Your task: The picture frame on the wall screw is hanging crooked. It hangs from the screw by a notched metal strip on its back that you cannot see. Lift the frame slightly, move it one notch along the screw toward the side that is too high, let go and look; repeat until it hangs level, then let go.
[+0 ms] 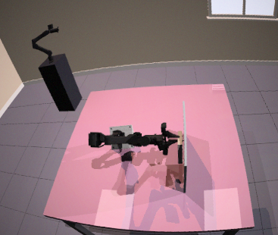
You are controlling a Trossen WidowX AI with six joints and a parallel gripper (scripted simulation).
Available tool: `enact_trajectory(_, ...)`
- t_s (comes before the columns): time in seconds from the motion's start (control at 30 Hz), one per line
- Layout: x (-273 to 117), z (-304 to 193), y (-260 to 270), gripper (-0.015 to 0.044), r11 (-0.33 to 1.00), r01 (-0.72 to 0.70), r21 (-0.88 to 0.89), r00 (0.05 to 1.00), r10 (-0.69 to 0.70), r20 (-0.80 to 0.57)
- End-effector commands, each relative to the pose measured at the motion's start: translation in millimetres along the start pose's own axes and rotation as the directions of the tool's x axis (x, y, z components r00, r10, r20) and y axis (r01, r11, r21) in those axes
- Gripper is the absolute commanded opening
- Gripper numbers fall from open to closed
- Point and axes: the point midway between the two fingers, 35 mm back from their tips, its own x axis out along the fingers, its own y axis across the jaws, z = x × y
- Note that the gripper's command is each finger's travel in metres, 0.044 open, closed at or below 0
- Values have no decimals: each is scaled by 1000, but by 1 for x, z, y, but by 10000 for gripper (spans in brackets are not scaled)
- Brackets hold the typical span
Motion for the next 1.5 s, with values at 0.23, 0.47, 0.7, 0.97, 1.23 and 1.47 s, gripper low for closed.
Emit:
enact_trajectory(0.23,0,1,0,0,998,5,64,1000,-5,1)
enact_trajectory(0.47,0,1,1,0,994,5,106,1000,-5,1)
enact_trajectory(0.7,0,1,2,0,990,4,142,1000,-5,1)
enact_trajectory(0.97,0,1,2,0,984,4,178,1000,-5,1)
enact_trajectory(1.23,0,1,3,0,975,4,221,1000,-4,0)
enact_trajectory(1.47,0,1,4,0,967,4,255,1000,-4,0)
